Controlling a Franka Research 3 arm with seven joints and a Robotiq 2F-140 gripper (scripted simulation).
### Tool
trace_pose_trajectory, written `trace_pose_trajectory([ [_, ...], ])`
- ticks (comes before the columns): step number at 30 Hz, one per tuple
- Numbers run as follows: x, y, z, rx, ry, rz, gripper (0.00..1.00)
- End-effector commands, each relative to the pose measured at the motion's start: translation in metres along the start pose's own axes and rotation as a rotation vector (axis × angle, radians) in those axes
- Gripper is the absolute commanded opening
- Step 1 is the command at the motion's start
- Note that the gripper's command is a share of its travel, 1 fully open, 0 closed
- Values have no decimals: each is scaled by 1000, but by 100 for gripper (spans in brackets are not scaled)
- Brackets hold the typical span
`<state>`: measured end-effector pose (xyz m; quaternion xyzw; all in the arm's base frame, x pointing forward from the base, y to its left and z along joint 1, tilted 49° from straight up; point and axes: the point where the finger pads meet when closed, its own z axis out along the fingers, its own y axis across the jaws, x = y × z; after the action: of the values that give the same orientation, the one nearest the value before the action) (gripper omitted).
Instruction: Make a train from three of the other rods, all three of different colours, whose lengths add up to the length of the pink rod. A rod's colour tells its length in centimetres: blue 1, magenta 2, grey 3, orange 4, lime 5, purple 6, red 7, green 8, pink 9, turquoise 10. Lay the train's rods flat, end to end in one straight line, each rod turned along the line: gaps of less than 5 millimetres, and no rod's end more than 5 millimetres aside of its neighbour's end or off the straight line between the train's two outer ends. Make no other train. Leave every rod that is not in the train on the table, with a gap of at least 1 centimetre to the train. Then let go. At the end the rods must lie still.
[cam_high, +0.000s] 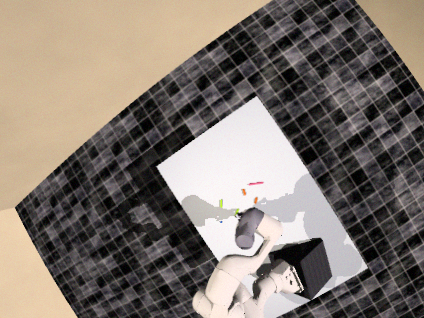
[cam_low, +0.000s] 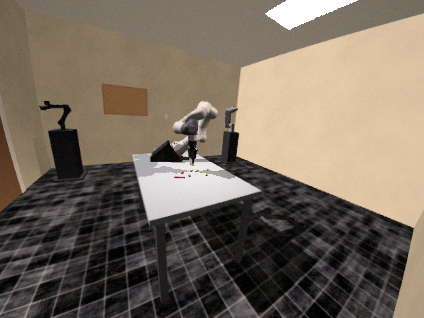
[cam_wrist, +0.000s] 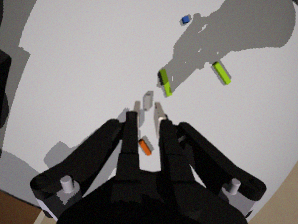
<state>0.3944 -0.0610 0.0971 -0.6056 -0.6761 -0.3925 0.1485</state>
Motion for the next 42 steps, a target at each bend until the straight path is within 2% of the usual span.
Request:
trace_pose_trajectory([
  [1, -1, 1, 5, -3, -5, -6, 15],
  [16, -2, 1, 28, -3, -5, -6, 15],
  [29, -2, 1, 38, -3, -5, -6, 15],
  [42, -2, 1, 39, -3, -5, -6, 15],
])
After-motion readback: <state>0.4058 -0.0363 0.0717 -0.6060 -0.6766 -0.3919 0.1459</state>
